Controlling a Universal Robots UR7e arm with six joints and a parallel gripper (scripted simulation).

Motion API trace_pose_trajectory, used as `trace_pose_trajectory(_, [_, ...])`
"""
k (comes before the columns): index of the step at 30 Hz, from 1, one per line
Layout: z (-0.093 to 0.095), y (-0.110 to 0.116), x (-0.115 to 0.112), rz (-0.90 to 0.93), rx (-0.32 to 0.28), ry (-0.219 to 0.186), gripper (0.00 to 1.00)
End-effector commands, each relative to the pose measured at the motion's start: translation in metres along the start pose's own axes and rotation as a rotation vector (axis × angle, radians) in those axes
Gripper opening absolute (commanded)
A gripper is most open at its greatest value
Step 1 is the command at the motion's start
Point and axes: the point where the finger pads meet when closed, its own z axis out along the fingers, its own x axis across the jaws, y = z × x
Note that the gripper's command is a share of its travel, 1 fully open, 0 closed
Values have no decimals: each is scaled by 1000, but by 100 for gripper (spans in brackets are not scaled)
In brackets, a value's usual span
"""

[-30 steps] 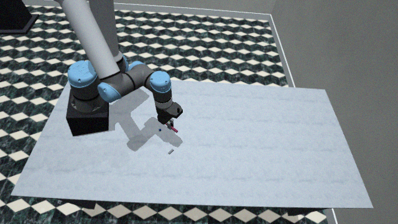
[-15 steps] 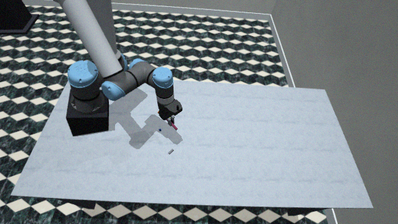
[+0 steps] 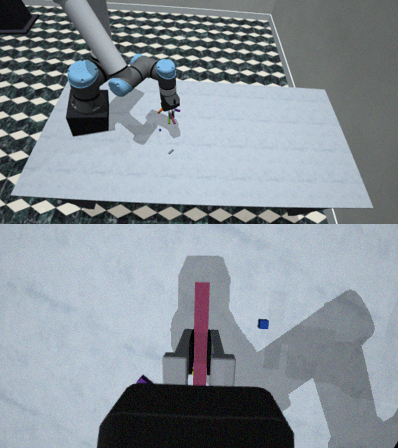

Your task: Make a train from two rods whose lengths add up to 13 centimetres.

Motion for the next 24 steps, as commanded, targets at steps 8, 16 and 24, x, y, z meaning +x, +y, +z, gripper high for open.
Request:
trace_pose_trajectory(8, [0, 38, -12, 277, 2, 1, 24])
trace_pose_trajectory(16, [-1, 75, -19, 520, 2, -1, 24])
trace_pose_trajectory(24, [-2, 101, -23, 683, 2, -5, 24])
